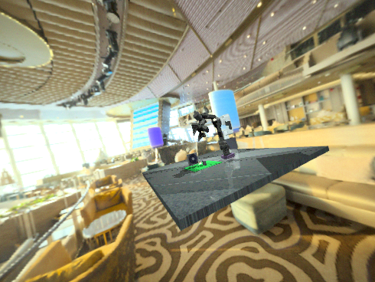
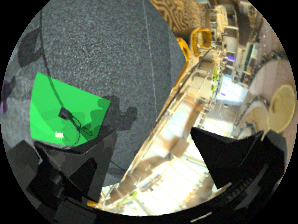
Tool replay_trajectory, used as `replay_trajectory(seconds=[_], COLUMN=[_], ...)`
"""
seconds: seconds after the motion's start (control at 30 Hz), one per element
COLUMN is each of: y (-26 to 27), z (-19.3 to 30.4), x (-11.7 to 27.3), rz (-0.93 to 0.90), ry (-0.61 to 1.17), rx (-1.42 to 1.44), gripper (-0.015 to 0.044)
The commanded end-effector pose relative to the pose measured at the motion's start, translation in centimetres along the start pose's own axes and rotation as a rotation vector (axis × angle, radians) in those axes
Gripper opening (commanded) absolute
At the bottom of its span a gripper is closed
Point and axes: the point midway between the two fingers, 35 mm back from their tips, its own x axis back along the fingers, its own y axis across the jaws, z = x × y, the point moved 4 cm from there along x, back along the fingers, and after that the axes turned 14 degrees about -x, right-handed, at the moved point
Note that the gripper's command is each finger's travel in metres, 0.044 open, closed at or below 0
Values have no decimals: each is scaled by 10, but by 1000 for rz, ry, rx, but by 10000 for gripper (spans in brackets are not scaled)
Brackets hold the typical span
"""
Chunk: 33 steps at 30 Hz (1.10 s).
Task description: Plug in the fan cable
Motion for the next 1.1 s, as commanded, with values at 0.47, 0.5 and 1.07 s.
replay_trajectory(seconds=[0.47,0.5,1.07], y=[131,131,148], z=[79,79,79], x=[-15,-15,-40], rz=[-663,-663,-663], ry=[-323,-323,-323], rx=[781,781,781], gripper=[440,440,440])
